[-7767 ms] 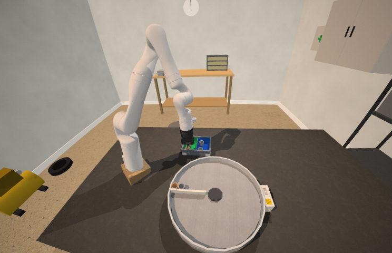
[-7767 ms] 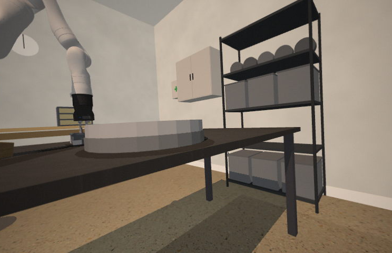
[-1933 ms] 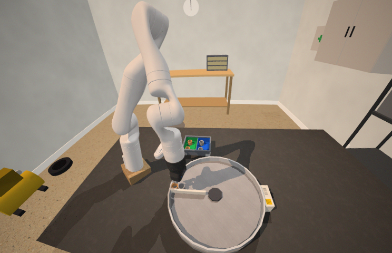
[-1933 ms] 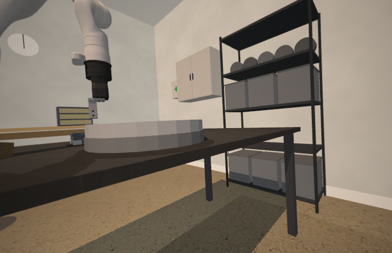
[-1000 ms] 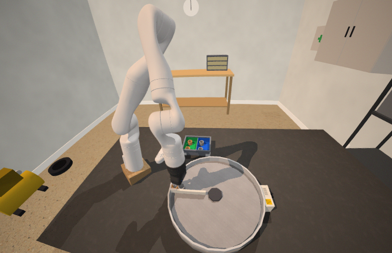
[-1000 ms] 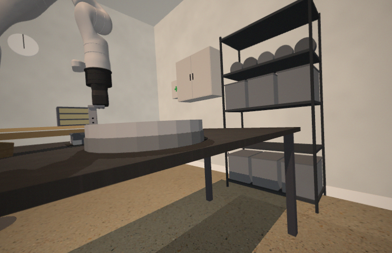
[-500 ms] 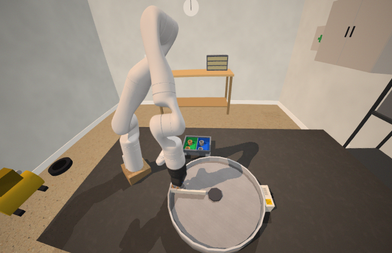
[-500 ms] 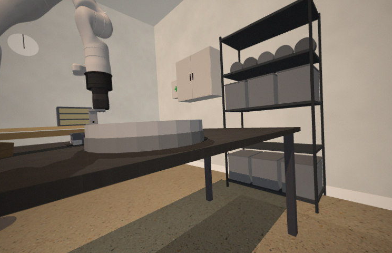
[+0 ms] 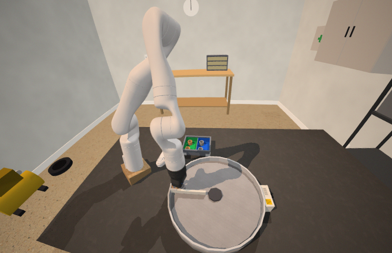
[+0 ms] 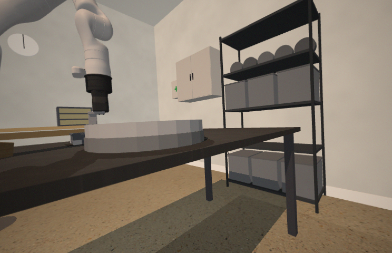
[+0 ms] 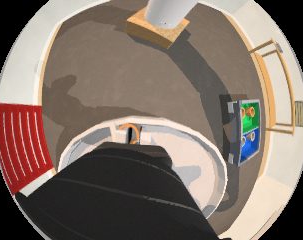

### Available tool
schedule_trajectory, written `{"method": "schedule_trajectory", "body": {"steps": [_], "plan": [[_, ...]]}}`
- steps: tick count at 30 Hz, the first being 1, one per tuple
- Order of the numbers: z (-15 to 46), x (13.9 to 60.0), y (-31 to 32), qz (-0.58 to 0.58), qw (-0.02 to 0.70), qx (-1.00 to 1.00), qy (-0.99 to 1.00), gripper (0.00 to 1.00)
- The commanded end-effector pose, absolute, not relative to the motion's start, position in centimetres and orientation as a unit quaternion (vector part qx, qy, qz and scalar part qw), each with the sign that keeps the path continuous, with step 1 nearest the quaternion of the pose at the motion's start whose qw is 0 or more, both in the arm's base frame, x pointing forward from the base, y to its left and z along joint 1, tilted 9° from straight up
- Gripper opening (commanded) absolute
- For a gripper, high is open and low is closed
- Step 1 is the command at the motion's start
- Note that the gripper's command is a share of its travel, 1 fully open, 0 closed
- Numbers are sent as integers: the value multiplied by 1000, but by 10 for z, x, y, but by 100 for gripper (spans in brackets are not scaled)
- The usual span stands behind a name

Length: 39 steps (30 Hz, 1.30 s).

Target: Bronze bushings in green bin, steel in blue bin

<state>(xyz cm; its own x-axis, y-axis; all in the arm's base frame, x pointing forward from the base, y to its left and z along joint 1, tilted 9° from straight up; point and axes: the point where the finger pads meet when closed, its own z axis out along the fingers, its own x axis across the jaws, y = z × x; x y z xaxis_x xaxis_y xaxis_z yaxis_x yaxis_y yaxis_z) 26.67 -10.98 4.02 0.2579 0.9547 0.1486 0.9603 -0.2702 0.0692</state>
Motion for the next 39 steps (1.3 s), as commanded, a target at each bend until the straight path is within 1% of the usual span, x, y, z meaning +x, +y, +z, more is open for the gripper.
{"method": "schedule_trajectory", "body": {"steps": [1, 3, 4, 39], "plan": [[40, 267, -110, -80, 17, -793, -603, 40], [40, 267, -110, -80, 17, -793, -603, 40], [40, 267, -110, -80, 17, -793, -603, 0], [40, 267, -110, -81, 18, -793, -604, 0]]}}
